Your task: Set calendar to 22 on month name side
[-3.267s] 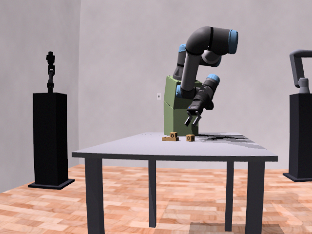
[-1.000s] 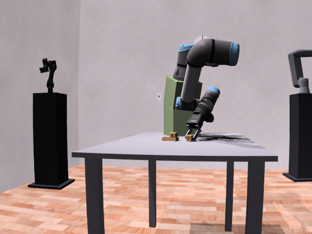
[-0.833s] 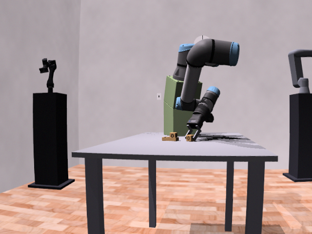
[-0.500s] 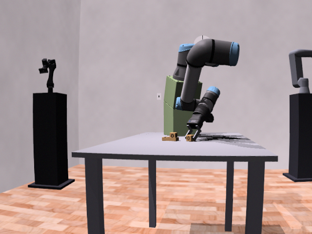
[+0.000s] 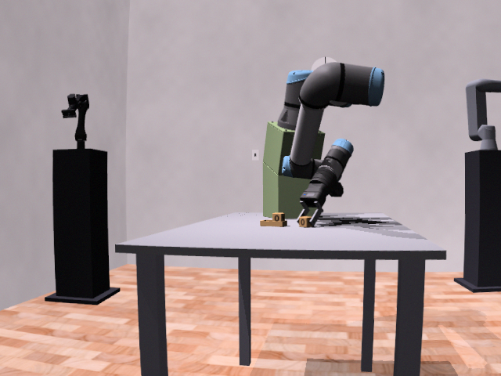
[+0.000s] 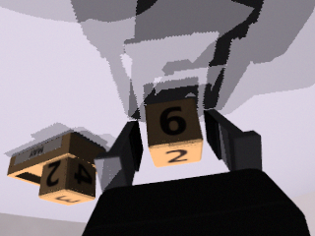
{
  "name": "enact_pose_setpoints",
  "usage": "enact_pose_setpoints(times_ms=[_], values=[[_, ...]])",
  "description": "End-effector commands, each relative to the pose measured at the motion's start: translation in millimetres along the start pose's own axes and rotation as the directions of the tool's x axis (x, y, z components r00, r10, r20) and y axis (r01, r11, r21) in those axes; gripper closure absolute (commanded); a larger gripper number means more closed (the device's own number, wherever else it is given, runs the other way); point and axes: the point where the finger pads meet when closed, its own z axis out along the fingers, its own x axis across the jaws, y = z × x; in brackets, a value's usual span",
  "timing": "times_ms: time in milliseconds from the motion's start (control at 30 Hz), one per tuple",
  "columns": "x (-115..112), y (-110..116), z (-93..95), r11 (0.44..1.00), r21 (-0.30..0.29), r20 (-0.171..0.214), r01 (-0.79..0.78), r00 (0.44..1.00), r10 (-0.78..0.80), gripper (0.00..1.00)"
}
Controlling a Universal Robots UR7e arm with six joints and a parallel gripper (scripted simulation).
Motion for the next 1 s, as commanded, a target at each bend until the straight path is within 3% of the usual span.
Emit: enact_pose_setpoints(times_ms=[0, 267, 300, 967], values=[[0.3, 0.4, -0.1, 1.000, -0.001, -0.001, 0.000, 1.000, 0.000, 0.10], [0.3, 0.4, -0.1, 1.000, -0.001, -0.001, 0.000, 1.000, 0.000, 0.10], [0.3, 0.4, -0.1, 1.000, -0.001, -0.001, 0.000, 1.000, 0.000, 0.40], [0.3, 0.4, -0.1, 1.000, -0.001, -0.001, 0.000, 1.000, 0.000, 0.40]])
